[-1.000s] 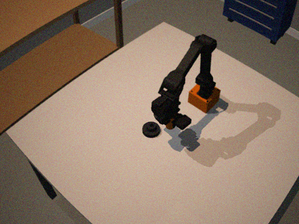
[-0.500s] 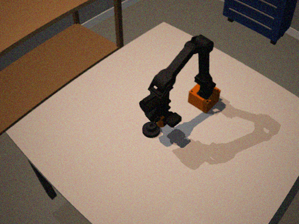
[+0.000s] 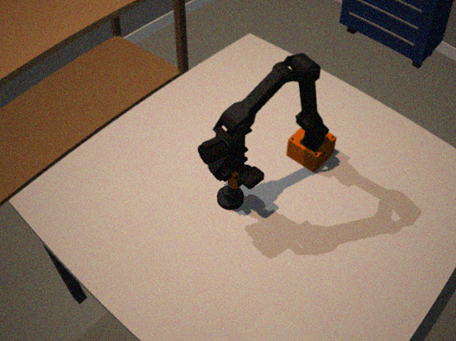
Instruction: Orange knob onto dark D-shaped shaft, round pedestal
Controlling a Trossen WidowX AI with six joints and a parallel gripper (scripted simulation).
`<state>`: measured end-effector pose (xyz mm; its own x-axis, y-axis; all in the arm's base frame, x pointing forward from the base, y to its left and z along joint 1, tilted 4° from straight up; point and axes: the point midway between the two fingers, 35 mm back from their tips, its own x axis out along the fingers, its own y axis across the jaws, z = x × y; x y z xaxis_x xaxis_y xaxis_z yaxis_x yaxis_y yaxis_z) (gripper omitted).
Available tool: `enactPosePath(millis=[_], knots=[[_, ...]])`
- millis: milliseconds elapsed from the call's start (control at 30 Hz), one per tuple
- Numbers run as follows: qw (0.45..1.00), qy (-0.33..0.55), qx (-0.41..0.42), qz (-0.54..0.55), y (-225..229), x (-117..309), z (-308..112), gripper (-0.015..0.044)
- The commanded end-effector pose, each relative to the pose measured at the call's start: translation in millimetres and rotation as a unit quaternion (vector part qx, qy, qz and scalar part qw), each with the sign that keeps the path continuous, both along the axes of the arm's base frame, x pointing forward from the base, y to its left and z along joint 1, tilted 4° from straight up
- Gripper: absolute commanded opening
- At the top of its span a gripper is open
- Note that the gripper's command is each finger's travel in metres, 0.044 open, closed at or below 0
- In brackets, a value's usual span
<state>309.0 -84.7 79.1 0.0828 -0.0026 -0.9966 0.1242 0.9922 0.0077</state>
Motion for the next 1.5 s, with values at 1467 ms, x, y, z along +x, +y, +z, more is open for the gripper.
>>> enactPosePath(millis=[1467], knots=[[1.0, -0.004, 0.001, 0.002, -15.4, 6.4, -28.4, 0.0]])
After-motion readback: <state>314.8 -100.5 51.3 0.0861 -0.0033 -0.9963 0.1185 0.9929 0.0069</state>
